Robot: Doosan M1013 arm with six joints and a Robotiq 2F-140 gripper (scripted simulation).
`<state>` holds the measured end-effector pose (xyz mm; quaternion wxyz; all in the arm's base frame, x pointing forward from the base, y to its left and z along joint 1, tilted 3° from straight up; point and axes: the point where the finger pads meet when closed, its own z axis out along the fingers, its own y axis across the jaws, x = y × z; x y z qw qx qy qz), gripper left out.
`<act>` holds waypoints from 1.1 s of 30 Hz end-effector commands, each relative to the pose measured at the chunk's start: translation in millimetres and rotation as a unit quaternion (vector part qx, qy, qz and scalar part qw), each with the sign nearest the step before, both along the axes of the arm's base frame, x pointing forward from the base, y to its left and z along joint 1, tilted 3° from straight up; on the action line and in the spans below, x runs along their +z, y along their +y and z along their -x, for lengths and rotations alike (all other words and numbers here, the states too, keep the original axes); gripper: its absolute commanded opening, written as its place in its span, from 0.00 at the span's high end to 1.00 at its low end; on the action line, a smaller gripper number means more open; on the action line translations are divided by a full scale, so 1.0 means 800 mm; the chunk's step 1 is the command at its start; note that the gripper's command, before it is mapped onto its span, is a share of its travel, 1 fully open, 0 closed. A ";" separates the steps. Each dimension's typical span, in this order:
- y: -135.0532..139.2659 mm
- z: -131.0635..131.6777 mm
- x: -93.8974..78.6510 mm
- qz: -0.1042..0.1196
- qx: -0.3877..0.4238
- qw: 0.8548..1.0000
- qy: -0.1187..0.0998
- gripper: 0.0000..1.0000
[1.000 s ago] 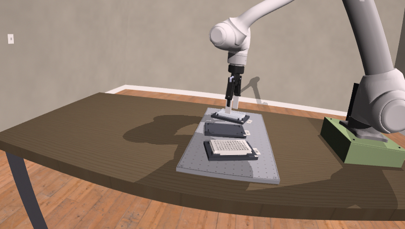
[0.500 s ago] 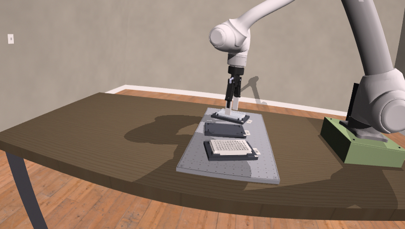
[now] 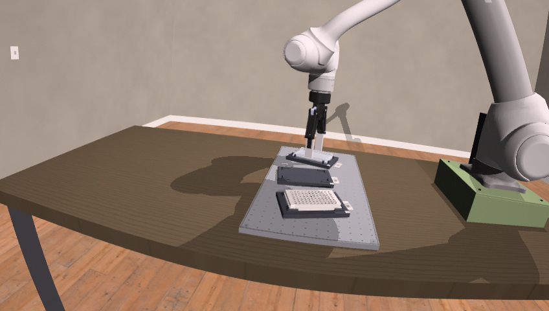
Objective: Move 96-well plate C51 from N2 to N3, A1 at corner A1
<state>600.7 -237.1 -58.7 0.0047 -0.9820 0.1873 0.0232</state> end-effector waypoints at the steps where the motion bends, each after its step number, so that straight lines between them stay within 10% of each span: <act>1: 0.004 0.000 -0.004 0.000 0.001 1.000 0.001 0.34; 33: 0.004 0.001 -0.008 0.000 0.001 1.000 0.001 0.34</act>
